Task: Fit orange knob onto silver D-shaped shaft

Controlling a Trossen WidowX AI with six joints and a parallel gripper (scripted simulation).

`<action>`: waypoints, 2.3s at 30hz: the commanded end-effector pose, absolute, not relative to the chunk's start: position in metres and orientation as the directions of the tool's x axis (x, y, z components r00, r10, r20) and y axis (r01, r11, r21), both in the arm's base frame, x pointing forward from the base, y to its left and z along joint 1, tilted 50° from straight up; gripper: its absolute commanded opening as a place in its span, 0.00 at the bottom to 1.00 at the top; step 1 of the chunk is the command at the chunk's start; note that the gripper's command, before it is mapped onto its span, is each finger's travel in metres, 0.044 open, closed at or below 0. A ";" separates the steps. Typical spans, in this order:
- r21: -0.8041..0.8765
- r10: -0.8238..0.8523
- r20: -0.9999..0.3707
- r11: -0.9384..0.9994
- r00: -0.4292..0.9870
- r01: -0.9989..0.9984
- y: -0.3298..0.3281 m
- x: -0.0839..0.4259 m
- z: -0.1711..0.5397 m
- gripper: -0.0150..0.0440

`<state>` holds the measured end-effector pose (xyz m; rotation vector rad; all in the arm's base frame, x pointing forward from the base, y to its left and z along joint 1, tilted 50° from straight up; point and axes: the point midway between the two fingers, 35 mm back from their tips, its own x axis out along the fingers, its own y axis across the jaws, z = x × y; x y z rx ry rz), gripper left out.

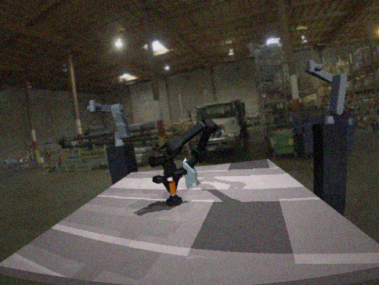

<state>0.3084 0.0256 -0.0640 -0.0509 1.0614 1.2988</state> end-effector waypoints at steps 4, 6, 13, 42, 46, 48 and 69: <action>0.510 0.748 -0.655 0.336 -0.105 -0.792 0.026 0.309 -0.064 0.25; 0.510 0.748 -0.655 0.336 -0.105 -0.792 0.026 0.309 -0.064 0.25; 0.496 0.748 -0.655 0.321 -0.105 -0.807 0.026 0.309 -0.065 0.25; 0.509 0.748 -0.655 0.335 -0.105 -0.793 0.023 0.309 -0.062 0.25; 0.510 0.748 -0.655 0.336 -0.105 -0.792 0.021 0.309 -0.060 0.25; 0.495 0.748 -0.655 0.320 -0.105 -0.808 0.021 0.309 -0.060 0.25; 0.480 0.748 -0.655 0.305 -0.105 -0.823 0.025 0.309 -0.064 0.25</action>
